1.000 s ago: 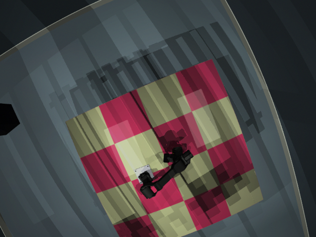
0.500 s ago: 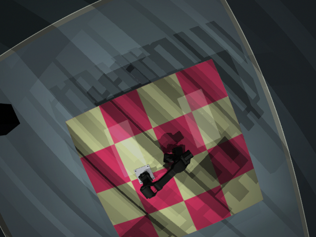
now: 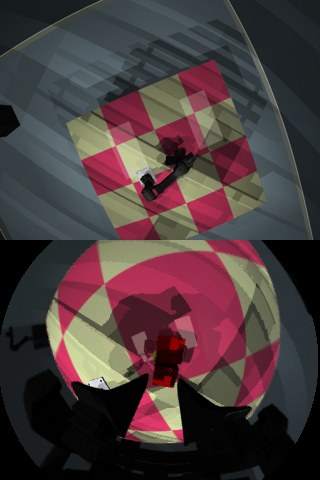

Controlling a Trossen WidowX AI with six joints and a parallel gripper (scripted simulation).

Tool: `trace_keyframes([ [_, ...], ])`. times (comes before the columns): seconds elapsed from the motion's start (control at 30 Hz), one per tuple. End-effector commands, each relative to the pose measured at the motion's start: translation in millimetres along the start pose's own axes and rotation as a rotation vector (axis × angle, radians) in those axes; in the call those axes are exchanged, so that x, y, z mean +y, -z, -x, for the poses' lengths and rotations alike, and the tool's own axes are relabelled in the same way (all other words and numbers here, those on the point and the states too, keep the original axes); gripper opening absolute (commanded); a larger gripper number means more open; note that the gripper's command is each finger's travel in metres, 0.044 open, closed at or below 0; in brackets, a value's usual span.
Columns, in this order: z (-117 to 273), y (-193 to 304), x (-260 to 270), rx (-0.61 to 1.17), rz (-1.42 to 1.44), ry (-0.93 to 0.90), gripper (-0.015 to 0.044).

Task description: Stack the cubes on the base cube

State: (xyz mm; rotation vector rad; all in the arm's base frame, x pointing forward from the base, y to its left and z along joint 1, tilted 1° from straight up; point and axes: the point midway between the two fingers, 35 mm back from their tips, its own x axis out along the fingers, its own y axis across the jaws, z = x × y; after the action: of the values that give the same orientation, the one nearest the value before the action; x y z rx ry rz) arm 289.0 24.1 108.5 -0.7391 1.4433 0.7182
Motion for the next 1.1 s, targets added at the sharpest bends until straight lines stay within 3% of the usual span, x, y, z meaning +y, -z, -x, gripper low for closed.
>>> trace_keyframes([
  [0.0,8.0,-1.2,-1.3,-0.006,-0.001,0.006,0.0205],
  [0.93,46.9,-0.9,-1.2,-0.006,-0.001,0.006,0.0205],
  [1.07,50.0,-0.1,-0.4,-0.002,0.001,0.002,0.031],
])
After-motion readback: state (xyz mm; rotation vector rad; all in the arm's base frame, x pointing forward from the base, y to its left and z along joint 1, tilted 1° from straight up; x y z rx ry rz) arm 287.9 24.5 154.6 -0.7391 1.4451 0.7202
